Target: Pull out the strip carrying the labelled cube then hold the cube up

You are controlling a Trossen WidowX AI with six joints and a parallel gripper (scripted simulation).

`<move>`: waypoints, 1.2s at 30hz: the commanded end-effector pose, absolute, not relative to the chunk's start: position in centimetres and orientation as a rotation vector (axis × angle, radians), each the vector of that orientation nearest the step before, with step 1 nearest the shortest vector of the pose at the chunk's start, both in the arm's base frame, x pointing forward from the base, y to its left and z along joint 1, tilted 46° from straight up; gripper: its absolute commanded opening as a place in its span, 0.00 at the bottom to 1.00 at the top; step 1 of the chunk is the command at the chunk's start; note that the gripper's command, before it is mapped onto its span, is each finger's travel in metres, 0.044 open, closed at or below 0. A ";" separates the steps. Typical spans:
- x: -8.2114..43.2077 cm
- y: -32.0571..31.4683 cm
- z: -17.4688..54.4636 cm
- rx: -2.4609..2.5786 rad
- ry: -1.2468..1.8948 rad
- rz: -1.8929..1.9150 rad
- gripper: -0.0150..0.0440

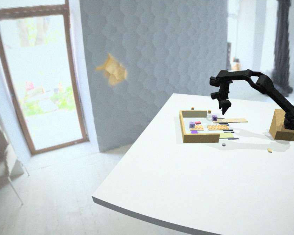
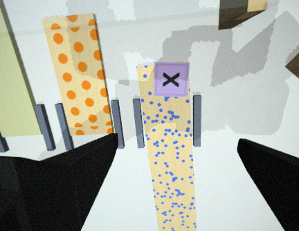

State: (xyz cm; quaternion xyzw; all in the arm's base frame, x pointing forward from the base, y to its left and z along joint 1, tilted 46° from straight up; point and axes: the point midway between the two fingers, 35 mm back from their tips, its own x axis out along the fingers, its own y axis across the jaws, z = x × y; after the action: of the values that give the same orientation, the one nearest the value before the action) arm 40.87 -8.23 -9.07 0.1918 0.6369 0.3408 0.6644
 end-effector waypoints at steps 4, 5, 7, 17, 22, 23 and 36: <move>43.2 -7.6 -8.7 0.444 1.440 0.771 1.00; 43.6 -7.5 -8.7 0.444 1.440 0.771 1.00; 44.3 -7.3 -8.6 0.444 1.439 0.771 1.00; 44.9 -6.4 -9.3 0.444 1.439 0.771 0.68; 44.9 -5.8 -9.9 0.444 1.439 0.771 0.68; 44.9 -5.7 -10.0 0.444 1.439 0.771 0.68; 44.8 -4.2 -11.4 0.445 1.438 0.772 0.68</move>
State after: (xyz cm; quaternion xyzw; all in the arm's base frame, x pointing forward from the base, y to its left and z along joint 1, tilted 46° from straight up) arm 44.89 -4.54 -11.12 0.1937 0.6371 0.3418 0.6632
